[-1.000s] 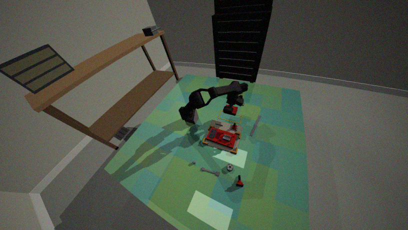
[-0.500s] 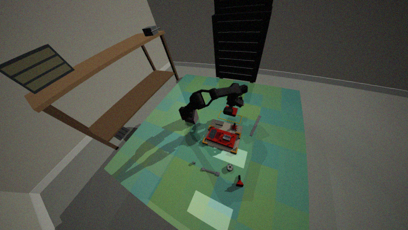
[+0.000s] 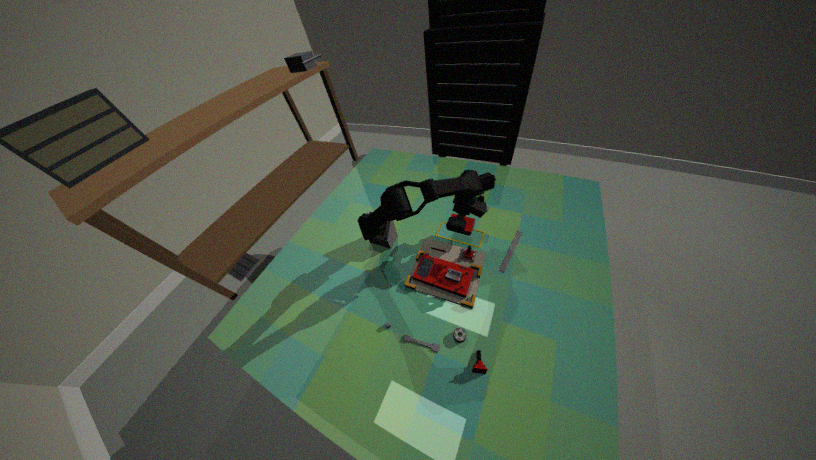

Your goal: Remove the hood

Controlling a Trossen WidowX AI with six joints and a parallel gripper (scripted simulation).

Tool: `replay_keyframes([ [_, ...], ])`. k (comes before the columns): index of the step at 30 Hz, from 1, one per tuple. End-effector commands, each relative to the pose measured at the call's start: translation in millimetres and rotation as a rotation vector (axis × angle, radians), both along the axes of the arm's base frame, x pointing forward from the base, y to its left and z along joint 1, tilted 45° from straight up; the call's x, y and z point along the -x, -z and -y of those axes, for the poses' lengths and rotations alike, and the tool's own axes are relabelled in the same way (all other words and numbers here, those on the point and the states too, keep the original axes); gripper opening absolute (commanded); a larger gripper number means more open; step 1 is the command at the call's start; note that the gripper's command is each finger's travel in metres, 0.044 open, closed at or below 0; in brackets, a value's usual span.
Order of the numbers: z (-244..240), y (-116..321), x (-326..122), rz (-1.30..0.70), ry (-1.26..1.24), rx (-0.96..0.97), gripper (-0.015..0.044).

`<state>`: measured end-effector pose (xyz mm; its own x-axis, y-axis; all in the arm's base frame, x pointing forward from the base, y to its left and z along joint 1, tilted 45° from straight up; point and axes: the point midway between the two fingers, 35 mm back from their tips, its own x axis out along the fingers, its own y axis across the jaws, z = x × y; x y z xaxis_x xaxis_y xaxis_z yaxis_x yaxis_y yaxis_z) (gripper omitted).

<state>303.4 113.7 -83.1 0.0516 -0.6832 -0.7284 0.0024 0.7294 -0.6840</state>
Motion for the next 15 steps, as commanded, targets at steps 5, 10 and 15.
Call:
replay_keyframes([
  [5,4.6,4.9,-0.3,0.000,-0.006,0.003,0.0000],
  [10,7.8,8.0,-0.3,0.001,-0.006,0.004,0.0000],
  [15,11.0,11.0,-0.3,0.001,-0.006,0.004,0.0000],
])
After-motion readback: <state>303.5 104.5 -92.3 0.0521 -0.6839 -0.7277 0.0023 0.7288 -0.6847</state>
